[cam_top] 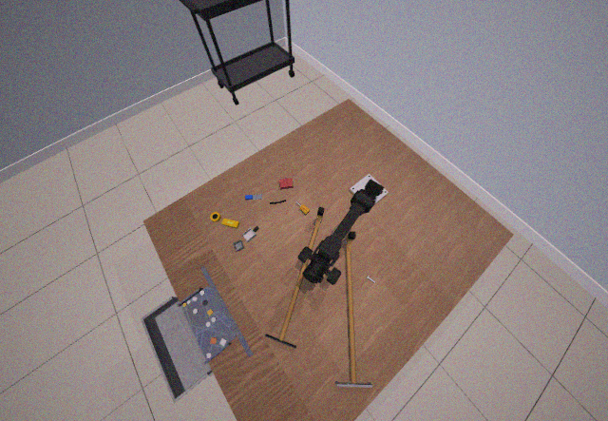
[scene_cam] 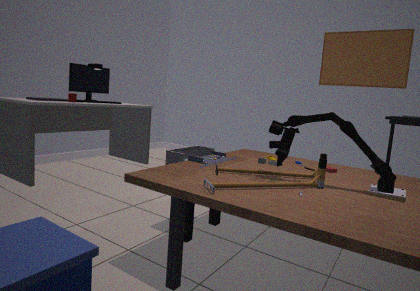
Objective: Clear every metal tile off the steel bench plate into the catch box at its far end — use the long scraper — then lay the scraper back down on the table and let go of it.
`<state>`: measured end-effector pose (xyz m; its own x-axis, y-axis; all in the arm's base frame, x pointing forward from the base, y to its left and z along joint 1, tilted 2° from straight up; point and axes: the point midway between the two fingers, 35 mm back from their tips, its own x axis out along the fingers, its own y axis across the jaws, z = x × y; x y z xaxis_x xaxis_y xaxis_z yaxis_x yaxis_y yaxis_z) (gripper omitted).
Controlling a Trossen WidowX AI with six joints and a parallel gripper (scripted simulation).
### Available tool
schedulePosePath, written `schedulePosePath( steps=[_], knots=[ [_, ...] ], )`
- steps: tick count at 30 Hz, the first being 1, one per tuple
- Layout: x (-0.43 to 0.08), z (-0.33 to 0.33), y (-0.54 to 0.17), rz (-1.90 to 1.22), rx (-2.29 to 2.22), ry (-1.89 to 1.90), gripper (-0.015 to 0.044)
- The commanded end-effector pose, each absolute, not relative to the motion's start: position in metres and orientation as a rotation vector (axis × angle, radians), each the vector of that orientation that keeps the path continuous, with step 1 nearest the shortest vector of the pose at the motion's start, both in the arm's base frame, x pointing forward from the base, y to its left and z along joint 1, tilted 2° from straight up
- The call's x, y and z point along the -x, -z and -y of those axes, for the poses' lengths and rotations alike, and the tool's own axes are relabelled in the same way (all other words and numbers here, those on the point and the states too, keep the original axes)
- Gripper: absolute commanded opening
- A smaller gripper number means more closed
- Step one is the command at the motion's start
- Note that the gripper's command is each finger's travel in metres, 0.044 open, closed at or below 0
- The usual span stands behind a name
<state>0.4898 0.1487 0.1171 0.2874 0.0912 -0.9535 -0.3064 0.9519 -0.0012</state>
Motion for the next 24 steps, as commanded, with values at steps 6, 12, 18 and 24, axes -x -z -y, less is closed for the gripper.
schedulePosePath(
  steps=[6, 12, 18, 24],
  knots=[
    [-0.489, -0.148, -0.092, -1.27, 0.194, -0.259, 0.0],
    [-0.489, -0.148, -0.079, -1.272, 0.192, -0.258, 0.0],
    [-0.489, -0.148, -0.067, -1.273, 0.189, -0.256, 0.0],
    [-0.488, -0.148, -0.055, -1.274, 0.187, -0.254, 0.0]
  ],
)
